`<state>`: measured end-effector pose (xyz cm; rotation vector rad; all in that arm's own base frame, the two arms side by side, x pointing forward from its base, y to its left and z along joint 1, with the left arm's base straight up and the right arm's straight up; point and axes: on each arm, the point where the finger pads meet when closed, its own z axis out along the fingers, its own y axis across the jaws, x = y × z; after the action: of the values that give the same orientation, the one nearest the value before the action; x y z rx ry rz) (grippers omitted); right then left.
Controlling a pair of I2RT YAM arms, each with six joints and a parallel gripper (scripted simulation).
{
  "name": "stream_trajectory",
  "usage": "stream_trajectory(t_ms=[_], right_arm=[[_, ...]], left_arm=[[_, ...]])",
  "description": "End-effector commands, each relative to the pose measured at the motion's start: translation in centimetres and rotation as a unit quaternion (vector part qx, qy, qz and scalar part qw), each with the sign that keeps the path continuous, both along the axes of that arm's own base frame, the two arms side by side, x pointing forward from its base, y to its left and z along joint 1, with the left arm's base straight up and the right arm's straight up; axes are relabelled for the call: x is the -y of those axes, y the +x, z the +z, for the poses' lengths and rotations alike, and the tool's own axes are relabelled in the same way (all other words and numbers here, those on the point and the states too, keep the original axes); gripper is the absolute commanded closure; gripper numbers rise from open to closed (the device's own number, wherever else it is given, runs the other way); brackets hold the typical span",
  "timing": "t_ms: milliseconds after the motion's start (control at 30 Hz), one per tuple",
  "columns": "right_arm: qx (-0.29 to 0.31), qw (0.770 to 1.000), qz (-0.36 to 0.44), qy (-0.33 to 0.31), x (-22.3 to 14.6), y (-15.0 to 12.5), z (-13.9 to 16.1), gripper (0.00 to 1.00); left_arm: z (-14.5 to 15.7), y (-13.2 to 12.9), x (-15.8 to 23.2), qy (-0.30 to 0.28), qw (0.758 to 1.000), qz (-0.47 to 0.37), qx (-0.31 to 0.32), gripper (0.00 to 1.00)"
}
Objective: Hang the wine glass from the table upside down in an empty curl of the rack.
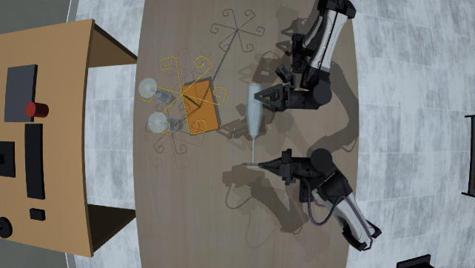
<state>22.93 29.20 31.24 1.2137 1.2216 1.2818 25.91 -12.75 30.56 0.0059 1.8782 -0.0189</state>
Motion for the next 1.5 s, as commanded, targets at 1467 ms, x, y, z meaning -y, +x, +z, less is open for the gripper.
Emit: stream_trajectory(t_ms=[1467], right_arm=[[-0.002,1.000,0.005,-0.018,1.5,-7.2,-0.7,0.38]], left_arm=[[1.7,0.3,0.0,-0.024,1.000,0.008,0.019,1.00]])
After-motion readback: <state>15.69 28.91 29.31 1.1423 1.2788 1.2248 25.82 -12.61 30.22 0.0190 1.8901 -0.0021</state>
